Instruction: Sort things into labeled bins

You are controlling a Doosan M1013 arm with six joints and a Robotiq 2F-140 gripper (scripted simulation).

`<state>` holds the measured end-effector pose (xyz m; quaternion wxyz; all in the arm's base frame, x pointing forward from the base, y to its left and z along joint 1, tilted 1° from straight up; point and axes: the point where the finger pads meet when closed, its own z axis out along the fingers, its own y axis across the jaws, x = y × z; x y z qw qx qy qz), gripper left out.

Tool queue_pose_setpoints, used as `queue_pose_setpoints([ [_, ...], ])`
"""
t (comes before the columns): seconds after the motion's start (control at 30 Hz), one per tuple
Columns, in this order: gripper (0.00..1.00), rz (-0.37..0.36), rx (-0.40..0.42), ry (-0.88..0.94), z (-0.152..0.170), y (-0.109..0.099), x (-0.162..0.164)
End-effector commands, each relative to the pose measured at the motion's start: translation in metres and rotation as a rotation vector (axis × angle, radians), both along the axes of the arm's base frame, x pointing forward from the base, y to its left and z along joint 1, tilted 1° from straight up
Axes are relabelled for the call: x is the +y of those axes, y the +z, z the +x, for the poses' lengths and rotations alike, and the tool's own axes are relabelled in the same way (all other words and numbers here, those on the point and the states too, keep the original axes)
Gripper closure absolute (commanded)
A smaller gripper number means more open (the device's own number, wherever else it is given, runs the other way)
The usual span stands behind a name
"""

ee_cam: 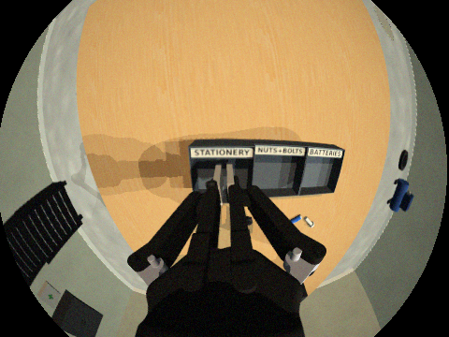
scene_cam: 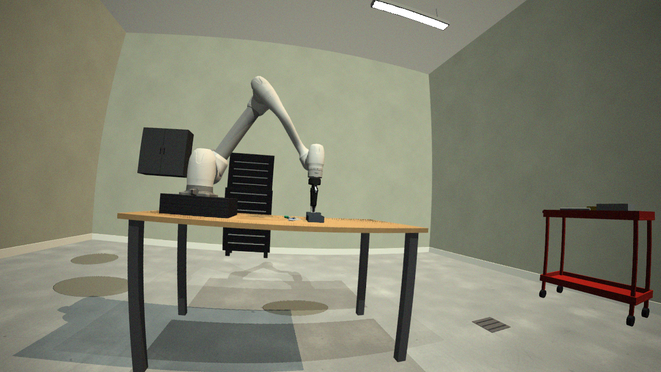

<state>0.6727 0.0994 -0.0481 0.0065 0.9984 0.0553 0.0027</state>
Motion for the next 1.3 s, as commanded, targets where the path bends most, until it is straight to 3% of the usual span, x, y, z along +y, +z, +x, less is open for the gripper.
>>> queue_pose_setpoints([
  [0.0,0.95,0.000,0.000,0.000,0.0000,0.0001,0.0001],
  [1.07,0.95,0.000,0.000,0.000,0.0000,0.0001,0.0001],
  [1.27,0.95,0.000,0.000,0.000,0.0000,0.0081,0.0002],
])
